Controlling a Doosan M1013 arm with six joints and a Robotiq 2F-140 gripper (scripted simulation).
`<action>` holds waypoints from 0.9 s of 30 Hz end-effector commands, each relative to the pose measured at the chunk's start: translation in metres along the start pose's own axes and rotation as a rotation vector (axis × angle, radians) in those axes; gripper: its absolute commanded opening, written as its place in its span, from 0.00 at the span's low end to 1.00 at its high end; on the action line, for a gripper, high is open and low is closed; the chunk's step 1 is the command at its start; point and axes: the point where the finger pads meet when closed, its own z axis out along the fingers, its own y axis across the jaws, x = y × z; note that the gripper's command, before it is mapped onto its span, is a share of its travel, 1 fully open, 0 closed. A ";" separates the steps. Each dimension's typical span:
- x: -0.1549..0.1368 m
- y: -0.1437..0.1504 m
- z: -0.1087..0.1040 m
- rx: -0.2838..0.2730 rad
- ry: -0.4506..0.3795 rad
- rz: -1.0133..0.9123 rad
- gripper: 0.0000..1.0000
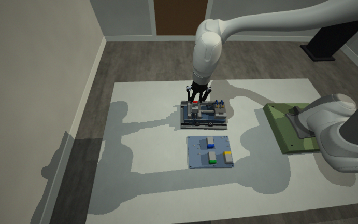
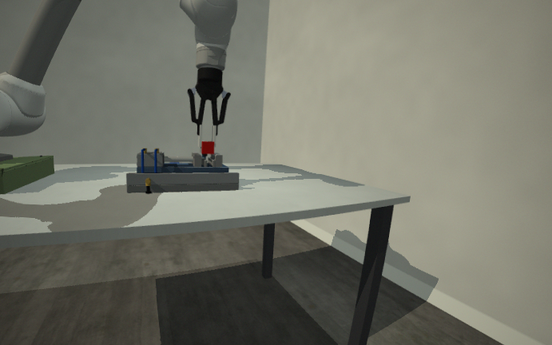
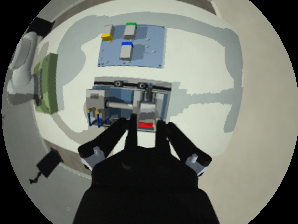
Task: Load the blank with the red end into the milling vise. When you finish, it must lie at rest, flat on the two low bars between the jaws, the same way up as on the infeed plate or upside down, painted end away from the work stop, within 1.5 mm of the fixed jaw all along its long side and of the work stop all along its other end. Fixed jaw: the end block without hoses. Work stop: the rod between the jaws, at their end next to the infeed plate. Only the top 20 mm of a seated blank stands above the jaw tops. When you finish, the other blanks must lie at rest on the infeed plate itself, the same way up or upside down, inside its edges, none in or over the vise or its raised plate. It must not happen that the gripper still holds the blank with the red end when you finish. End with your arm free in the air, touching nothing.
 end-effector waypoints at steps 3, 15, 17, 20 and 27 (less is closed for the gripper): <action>0.000 0.000 0.000 0.000 0.000 0.000 0.00; 0.000 0.000 0.001 0.000 0.000 0.000 0.00; 0.000 0.000 0.001 0.000 0.000 0.000 0.00; 0.000 0.000 0.002 0.000 0.000 0.000 0.00; 0.000 0.000 0.002 0.000 0.000 0.000 0.00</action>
